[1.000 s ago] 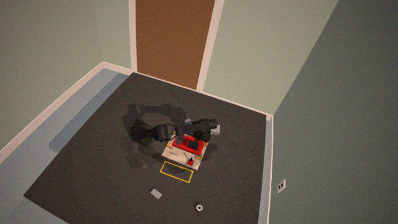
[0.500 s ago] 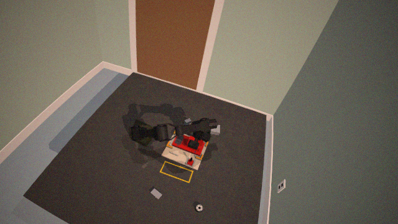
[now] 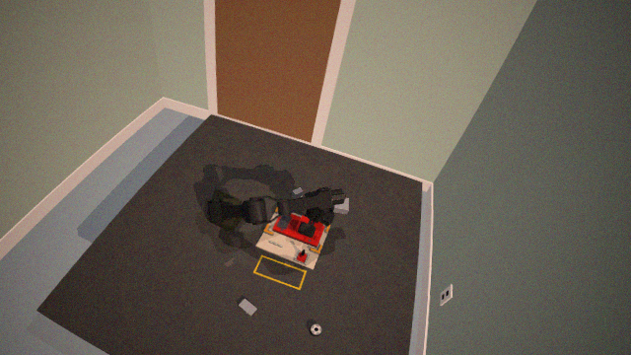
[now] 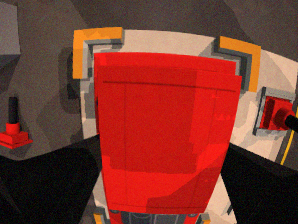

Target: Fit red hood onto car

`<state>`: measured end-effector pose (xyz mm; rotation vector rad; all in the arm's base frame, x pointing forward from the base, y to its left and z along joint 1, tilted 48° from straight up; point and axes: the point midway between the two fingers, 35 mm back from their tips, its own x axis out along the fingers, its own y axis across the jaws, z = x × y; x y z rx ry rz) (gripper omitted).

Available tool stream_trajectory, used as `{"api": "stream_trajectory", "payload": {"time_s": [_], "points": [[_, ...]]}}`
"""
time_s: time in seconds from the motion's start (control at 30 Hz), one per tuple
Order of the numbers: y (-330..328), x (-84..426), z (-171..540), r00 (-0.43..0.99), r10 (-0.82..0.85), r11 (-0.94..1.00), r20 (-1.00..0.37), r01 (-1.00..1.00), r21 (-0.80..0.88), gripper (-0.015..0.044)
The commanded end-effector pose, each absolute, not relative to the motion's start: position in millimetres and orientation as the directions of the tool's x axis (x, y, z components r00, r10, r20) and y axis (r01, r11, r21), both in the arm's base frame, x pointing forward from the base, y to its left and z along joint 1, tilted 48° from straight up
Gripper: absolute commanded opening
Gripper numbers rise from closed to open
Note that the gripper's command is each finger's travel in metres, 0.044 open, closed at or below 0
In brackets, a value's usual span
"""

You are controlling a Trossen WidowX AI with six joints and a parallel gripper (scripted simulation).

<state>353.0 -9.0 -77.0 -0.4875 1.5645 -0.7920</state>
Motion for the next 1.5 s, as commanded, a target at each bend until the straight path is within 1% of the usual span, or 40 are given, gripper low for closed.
{"api": "stream_trajectory", "payload": {"time_s": [0.0,1.17,1.47], "points": [[-13.1,351.5,-80.2,-0.161,-0.710,0.673,-0.686,0.132,-0.728,0.0000],[-17.3,350.7,-84.9,-0.156,-0.711,0.674,-0.686,0.129,-0.728,0.0000],[-11.1,353.3,-80.1,-0.140,-0.712,0.676,-0.688,0.127,-0.726,0.0236]]}}
